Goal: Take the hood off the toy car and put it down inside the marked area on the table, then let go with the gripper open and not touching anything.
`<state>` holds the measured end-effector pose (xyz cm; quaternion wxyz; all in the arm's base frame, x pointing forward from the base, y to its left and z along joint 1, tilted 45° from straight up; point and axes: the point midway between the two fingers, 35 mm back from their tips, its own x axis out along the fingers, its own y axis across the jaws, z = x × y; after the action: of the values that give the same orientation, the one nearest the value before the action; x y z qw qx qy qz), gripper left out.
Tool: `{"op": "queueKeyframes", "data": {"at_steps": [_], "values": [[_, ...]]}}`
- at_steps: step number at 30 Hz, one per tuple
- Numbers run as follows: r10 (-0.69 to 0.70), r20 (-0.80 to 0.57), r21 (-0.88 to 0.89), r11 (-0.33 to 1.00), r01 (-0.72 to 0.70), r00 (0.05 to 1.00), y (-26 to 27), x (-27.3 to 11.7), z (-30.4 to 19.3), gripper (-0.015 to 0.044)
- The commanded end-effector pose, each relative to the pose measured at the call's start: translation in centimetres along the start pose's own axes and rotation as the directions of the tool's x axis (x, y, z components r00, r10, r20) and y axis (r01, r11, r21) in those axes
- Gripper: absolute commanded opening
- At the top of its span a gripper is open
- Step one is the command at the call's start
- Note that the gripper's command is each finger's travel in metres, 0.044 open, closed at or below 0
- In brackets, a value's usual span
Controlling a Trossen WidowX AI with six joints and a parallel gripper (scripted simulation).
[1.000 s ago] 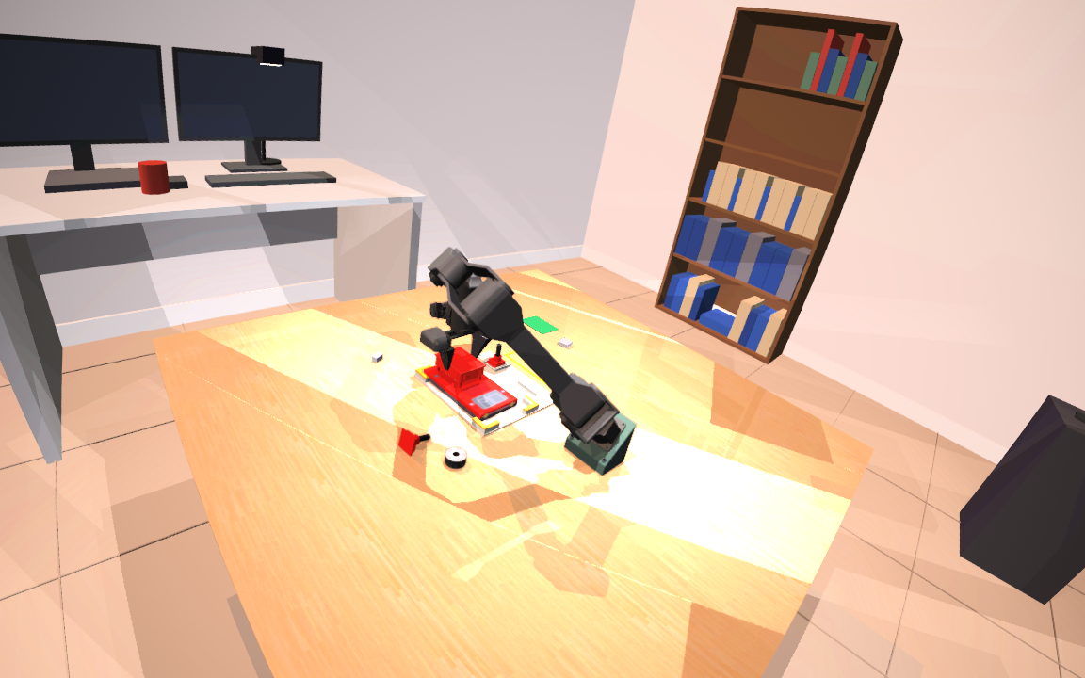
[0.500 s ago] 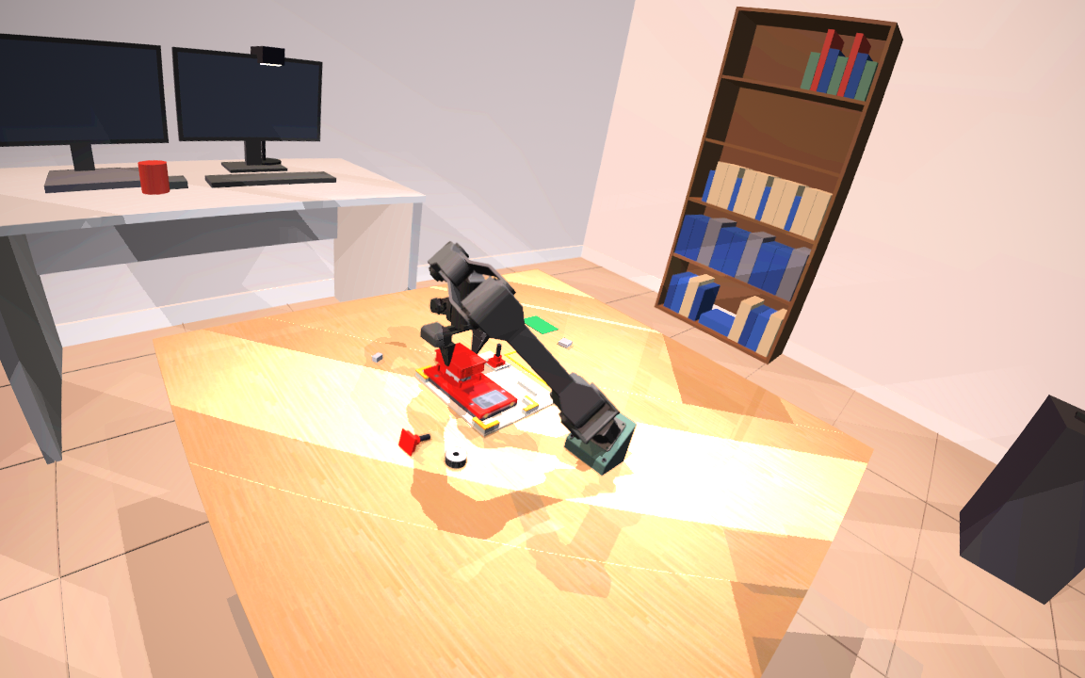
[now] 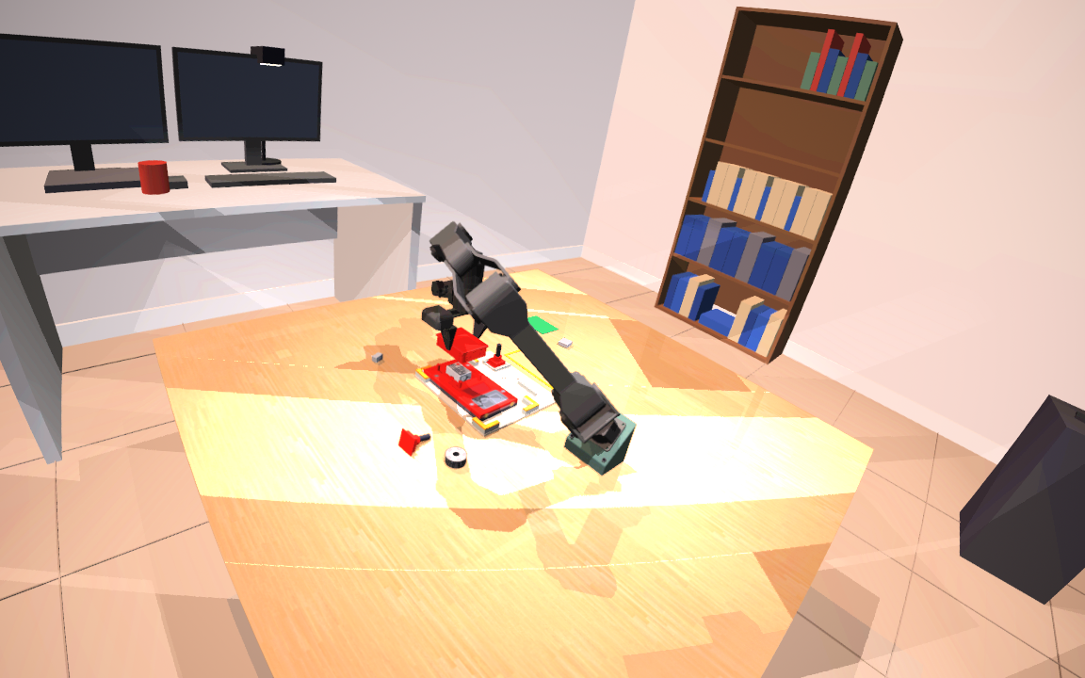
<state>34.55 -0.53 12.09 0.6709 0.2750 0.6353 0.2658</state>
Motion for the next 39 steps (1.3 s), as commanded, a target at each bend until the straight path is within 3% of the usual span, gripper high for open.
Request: {"op": "queueKeyframes", "data": {"at_steps": [1, 32, 39], "values": [[-0.007, 0.001, 0.0, 1.0, 0.007, 1.0, -1.5, 0.0, 0.1, 0.0], [-0.023, 0.0, -0.001, 1.0, 0.023, 1.0, -20.6, -1.0, -4.2, 0.0], [-0.016, -0.001, -0.003, 1.0, 0.016, 1.0, -22.5, -0.9, -5.3, 0.0]]}}
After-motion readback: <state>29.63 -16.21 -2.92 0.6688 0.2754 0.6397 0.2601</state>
